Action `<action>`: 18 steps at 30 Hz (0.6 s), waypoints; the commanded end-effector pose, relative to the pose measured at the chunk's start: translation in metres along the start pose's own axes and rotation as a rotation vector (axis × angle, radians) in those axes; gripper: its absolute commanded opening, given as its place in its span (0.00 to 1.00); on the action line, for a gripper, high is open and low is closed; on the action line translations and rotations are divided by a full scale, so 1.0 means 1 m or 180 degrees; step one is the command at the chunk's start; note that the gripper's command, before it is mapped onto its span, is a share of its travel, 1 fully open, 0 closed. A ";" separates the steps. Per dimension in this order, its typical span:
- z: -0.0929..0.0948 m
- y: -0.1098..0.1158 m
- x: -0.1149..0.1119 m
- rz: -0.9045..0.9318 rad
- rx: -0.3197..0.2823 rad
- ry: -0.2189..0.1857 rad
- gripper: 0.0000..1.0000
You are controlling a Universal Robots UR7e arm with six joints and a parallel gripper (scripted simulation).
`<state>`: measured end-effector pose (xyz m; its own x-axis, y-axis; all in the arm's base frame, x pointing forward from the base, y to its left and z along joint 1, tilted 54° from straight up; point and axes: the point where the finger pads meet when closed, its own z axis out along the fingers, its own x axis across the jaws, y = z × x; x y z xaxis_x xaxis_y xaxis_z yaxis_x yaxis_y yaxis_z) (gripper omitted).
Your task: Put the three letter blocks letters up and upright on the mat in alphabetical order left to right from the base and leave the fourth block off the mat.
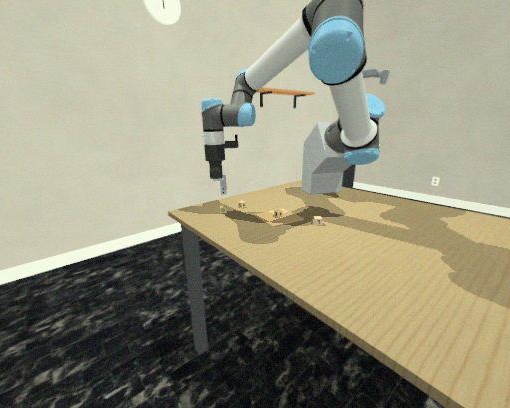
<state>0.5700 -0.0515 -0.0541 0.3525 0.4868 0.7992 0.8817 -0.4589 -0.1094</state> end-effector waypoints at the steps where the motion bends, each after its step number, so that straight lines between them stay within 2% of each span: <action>1: 0.000 0.006 -0.004 0.0178 -0.0013 -0.0001 1.00; 18: 0.000 0.006 -0.004 0.0221 -0.0009 0.0000 1.00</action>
<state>0.5741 -0.0538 -0.0578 0.4098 0.4555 0.7903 0.8566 -0.4898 -0.1619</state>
